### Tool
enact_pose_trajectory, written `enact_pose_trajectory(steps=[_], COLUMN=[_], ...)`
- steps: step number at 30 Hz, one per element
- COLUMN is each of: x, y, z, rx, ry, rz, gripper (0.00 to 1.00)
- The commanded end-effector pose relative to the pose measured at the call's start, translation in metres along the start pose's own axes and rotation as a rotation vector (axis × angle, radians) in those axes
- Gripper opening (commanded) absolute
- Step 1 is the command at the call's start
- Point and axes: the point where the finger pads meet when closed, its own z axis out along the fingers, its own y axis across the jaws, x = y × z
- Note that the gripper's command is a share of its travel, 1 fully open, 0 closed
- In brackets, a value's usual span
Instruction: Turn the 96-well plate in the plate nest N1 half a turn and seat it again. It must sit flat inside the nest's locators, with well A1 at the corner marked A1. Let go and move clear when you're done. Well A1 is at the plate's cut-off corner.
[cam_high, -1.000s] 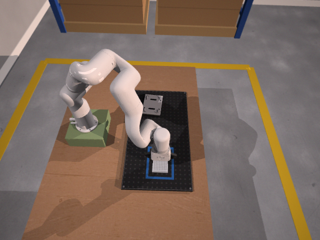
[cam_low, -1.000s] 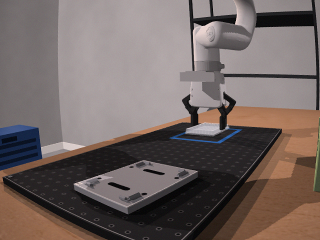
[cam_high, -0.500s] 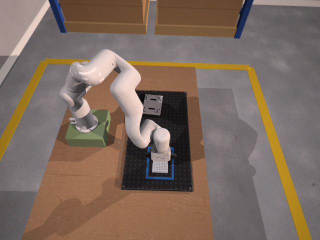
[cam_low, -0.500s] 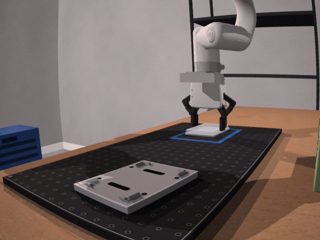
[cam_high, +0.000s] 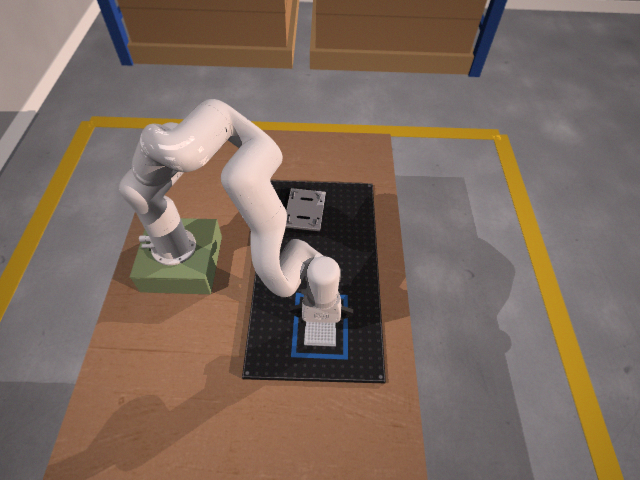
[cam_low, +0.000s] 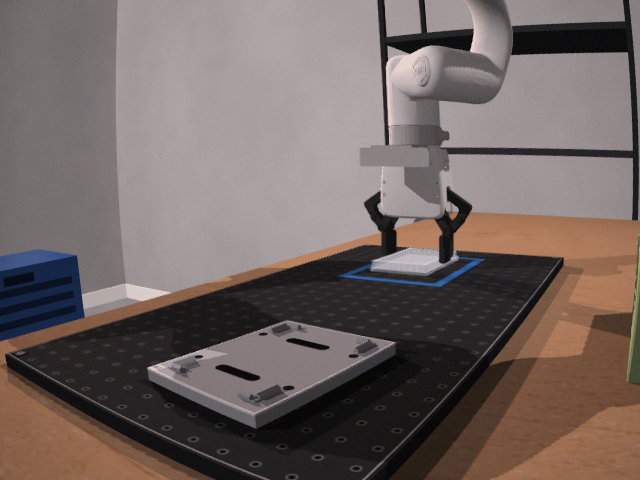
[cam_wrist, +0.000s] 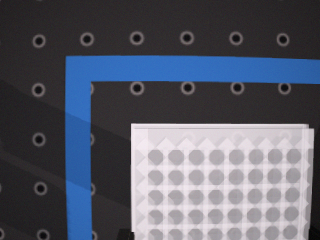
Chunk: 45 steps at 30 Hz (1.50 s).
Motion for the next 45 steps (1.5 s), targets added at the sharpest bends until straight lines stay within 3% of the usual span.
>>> enact_pose_trajectory(steps=[1,12,13,45], x=[-0.0006,-0.0006,-0.0006,-0.0006], y=[0.0014,0.0014,0.0014,0.0014], z=[-0.0008,0.0007,0.0013,0.0015], rx=[-0.001,-0.001,-0.001,-0.001], ry=[-0.008,-0.008,-0.008,-0.008], rz=[0.0,0.0,0.0,0.0], gripper=[0.0,0.0,1.0,1.0])
